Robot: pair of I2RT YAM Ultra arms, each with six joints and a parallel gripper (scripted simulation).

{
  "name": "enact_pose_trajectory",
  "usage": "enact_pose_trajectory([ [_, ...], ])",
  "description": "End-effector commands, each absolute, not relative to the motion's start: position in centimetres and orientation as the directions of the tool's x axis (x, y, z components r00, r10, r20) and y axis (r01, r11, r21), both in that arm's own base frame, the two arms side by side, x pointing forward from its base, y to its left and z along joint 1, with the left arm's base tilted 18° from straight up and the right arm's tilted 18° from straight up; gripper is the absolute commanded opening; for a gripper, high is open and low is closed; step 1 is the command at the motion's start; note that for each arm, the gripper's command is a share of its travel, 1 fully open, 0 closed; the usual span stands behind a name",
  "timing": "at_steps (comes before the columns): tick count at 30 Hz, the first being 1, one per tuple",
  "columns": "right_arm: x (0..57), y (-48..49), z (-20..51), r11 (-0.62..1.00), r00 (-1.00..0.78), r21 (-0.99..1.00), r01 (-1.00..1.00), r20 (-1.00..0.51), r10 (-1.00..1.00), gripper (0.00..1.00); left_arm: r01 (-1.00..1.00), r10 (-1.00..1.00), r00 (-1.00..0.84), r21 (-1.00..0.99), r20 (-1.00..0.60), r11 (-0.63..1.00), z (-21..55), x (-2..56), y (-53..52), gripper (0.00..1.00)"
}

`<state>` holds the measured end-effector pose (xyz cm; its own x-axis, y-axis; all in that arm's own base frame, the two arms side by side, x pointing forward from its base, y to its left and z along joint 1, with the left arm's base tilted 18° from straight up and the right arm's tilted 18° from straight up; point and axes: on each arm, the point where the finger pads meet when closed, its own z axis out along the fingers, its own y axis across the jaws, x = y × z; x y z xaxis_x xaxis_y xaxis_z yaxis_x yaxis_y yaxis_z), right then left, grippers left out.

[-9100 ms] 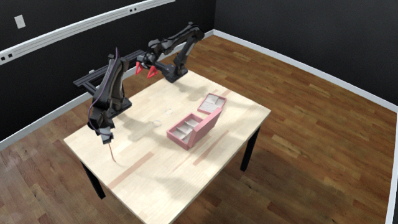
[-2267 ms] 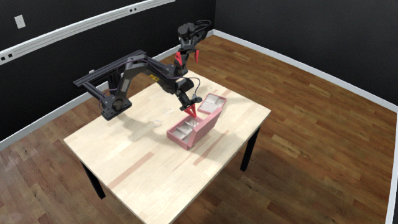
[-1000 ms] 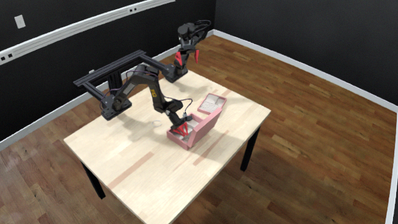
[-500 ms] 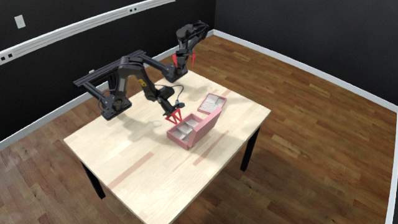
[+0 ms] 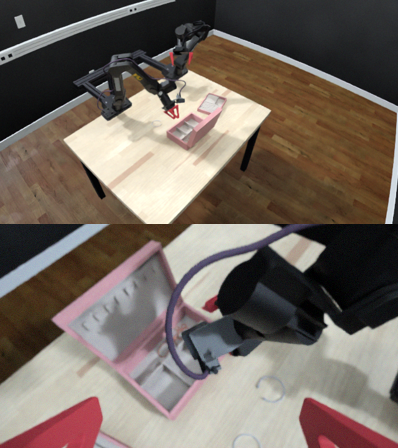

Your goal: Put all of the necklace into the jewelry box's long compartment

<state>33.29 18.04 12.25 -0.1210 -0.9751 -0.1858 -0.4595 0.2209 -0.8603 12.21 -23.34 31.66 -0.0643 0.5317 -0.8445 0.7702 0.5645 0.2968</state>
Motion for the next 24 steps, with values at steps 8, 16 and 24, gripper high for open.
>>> enact_pose_trajectory([
  [8,33.5,20.5,17.3,0.585,-0.376,-0.586,-0.56,-0.45,-0.81,0.65,0.735,0.424,-0.083,0.233,-0.902,0.637,35.8,12.2,-23.6,1.0],
  [16,33.9,21.9,21.3,0.749,-0.508,-0.392,-0.535,-0.559,-0.655,0.65,0.708,0.389,-0.102,0.207,-0.916,0.675,37.0,12.4,-23.5,1.0],
  [24,34.7,23.0,25.2,0.858,-0.617,-0.193,-0.476,-0.622,-0.482,0.65,0.678,0.343,-0.127,0.171,-0.931,0.715,38.3,12.5,-23.2,1.0],
])
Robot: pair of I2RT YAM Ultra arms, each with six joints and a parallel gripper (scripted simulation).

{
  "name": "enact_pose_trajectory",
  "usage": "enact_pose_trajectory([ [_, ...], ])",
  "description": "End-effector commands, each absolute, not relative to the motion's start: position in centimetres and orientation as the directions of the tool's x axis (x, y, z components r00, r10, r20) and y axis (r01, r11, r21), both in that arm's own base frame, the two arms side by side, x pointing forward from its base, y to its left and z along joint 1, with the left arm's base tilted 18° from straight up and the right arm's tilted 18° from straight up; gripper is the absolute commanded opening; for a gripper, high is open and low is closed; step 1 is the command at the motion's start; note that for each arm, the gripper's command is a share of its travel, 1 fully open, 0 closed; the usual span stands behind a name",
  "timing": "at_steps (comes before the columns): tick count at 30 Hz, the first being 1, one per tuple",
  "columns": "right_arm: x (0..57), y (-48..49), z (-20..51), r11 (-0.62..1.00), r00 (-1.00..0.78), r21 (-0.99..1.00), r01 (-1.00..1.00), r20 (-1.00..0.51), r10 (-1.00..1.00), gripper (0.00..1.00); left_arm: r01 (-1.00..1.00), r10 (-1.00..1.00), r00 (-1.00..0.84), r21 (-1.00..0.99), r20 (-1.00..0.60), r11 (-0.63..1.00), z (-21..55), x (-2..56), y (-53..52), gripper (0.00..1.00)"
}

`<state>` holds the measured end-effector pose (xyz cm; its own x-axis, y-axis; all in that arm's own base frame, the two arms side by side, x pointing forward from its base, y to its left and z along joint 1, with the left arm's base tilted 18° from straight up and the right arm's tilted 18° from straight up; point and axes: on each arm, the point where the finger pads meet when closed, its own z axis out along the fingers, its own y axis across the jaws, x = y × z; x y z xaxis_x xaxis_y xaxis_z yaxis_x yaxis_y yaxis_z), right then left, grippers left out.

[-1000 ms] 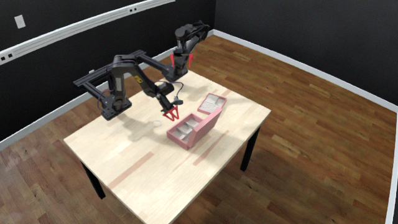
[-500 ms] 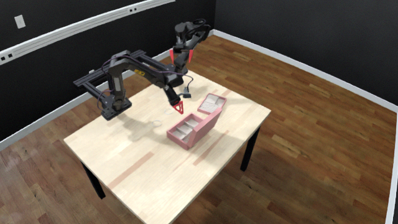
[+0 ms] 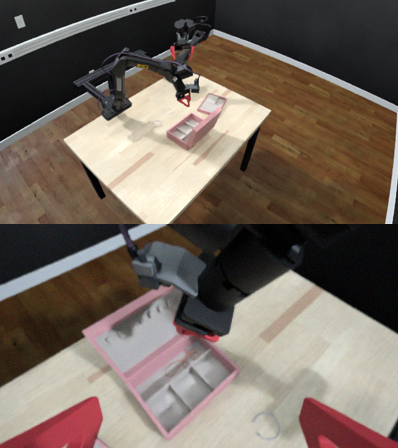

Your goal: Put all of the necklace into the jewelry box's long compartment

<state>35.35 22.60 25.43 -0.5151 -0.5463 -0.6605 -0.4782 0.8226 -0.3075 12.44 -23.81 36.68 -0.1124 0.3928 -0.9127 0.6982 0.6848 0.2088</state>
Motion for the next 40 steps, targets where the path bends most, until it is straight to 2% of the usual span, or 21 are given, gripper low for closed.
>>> enact_pose_trajectory([
  [1,34.8,23.1,25.7,0.865,-0.622,-0.177,-0.47,-0.629,-0.466,0.65,0.673,0.337,-0.132,0.166,-0.932,0.72,38.5,12.4,-23.2,1.0],
  [40,35.7,23.5,27.5,0.875,-0.602,-0.166,-0.456,-0.666,-0.44,0.65,0.659,0.322,-0.15,0.148,-0.935,0.737,39.0,12.4,-23.0,1.0],
])
